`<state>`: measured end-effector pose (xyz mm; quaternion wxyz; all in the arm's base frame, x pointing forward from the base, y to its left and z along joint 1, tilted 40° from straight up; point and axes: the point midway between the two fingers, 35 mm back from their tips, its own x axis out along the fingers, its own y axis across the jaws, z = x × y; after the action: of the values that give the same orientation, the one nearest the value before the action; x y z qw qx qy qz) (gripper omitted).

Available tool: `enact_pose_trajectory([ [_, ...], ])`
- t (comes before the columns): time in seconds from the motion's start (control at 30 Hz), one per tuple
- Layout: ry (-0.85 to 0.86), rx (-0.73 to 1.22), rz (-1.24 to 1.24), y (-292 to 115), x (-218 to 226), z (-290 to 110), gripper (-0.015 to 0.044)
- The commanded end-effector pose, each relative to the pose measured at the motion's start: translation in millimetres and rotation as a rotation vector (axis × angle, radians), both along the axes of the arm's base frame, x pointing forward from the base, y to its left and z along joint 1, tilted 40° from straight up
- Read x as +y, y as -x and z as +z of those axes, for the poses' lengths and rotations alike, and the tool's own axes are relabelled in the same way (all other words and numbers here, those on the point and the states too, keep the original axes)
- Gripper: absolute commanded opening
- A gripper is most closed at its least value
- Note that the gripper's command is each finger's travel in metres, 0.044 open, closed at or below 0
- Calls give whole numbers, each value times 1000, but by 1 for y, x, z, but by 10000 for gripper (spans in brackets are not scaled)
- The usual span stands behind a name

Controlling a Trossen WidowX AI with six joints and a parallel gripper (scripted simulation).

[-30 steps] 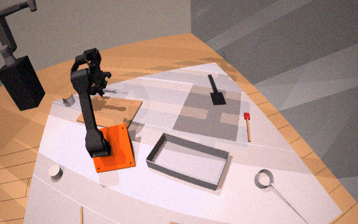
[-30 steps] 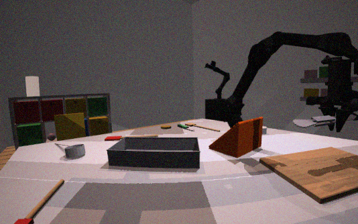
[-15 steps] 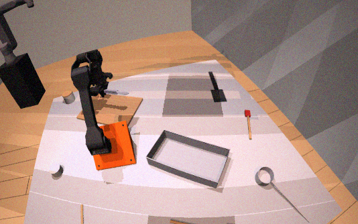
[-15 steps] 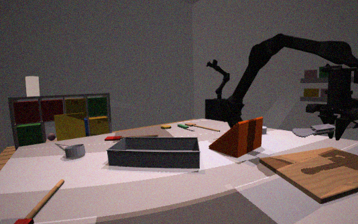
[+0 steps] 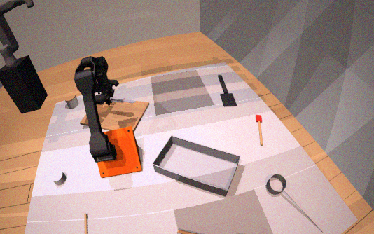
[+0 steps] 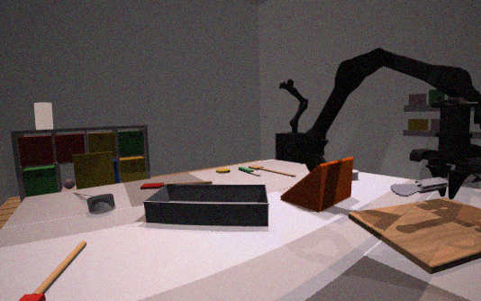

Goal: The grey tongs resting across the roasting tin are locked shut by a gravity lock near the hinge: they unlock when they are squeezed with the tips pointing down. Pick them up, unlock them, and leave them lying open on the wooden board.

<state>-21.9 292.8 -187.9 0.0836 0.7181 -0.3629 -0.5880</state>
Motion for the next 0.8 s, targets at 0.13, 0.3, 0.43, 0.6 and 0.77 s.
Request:
enact_pose_trajectory([
  [0.13, -2, -7, -2, -1, -8, -9, -150],
  [0.3, -2, -7, -2, -2, -14, -14, -150],
  [0.43, -2, -7, -2, -2, -19, -18, -150],
  [0.6, -2, -7, -2, -2, -21, -20, -150],
  [0.77, 3, 0, 0, -2, -21, -19, -19],
])
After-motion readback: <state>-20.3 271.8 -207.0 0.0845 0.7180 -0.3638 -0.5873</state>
